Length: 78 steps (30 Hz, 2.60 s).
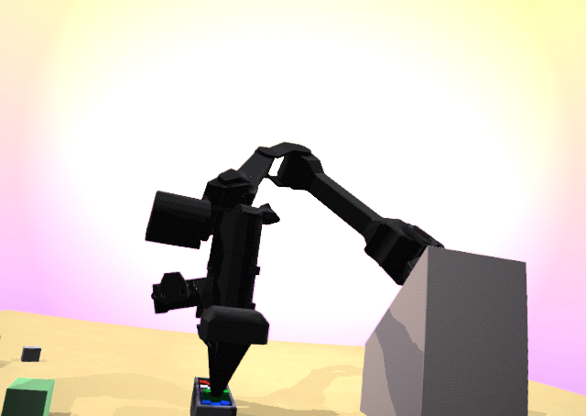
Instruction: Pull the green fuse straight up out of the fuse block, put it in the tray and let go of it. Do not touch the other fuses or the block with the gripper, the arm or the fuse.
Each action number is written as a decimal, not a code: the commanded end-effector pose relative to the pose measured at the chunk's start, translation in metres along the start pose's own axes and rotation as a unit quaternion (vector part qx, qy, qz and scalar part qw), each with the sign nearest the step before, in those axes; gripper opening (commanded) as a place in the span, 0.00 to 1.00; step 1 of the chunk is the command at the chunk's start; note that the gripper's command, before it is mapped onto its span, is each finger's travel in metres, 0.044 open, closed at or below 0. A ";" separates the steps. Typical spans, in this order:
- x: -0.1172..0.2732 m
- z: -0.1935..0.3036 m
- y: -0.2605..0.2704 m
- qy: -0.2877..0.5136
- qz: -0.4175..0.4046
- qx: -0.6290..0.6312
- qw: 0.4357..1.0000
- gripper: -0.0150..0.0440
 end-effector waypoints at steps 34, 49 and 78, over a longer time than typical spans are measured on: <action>0.019 -0.001 0.000 -0.002 0.000 -0.001 1.000 0.25; 0.027 0.000 0.000 -0.002 0.000 -0.001 1.000 0.25; 0.054 0.000 0.001 -0.002 0.000 0.000 1.000 0.25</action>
Point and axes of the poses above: the point midway between the two fingers, 35 mm back from their tips, its own x axis back along the fingers, its own y axis across the jaws, z = x × y, the point moved 10 cm from there along x, back along the fingers, and after that the axes turned 7 degrees about x, right-handed, at the moved point
